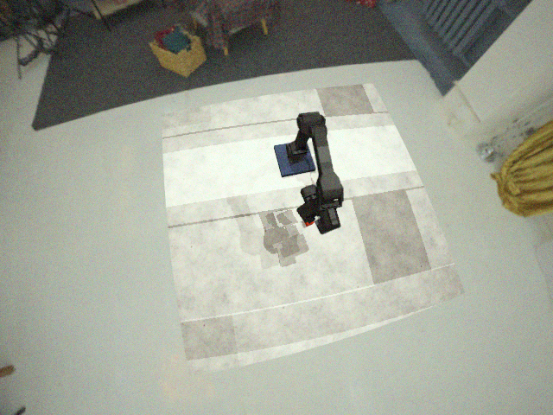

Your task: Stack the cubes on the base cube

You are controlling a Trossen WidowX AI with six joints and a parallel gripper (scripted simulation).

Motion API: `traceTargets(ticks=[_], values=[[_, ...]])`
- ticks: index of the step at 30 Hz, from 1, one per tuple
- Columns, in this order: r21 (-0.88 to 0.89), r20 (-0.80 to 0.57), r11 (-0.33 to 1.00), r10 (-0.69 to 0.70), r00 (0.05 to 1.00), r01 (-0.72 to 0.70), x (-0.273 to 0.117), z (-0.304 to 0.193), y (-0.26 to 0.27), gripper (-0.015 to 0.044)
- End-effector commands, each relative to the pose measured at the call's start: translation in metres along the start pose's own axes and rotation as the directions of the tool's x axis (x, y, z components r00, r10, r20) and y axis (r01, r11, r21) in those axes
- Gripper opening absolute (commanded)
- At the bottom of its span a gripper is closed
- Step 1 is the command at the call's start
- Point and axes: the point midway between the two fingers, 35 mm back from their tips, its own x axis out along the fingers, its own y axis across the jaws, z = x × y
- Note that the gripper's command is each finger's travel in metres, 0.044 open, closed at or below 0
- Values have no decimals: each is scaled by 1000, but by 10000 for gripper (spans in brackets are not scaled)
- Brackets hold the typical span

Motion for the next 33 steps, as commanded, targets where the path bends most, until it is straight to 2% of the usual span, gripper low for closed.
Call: traceTargets(ticks=[1,6,33], values=[[11,-5,1000,-10,1000,10,22,0,-1,265],[11,-5,1000,-11,1000,11,55,-1,-3,265],[11,-5,1000,-11,1000,11,97,-1,-3,265]])
